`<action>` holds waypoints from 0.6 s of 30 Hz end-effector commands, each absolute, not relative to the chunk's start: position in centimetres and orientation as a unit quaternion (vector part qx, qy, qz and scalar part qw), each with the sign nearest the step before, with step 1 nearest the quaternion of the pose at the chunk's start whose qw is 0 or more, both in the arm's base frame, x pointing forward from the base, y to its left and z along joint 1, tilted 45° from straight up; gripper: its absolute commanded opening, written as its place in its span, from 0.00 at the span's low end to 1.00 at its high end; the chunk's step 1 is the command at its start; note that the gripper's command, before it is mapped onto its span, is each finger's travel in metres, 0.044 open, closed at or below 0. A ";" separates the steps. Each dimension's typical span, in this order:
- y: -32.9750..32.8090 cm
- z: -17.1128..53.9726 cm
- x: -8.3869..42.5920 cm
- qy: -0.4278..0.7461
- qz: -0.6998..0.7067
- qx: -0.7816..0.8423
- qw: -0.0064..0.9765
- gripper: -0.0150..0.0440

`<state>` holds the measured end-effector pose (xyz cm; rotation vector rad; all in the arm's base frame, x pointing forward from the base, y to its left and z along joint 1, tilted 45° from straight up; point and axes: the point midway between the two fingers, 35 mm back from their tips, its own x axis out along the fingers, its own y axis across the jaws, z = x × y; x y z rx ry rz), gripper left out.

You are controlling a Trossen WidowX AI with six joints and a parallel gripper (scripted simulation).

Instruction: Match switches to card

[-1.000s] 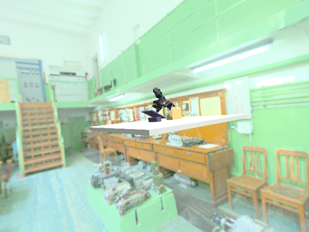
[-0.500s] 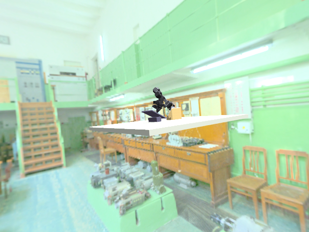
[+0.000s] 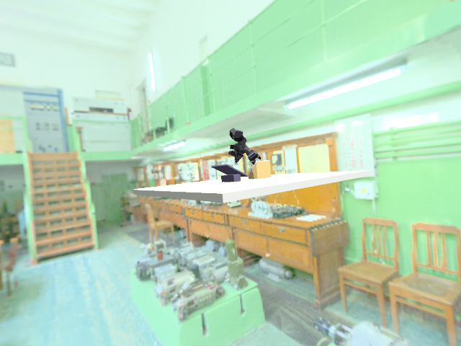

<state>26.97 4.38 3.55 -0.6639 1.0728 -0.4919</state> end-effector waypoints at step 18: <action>-1.3 8.0 24.7 0.504 -0.232 -0.303 0.775 0.25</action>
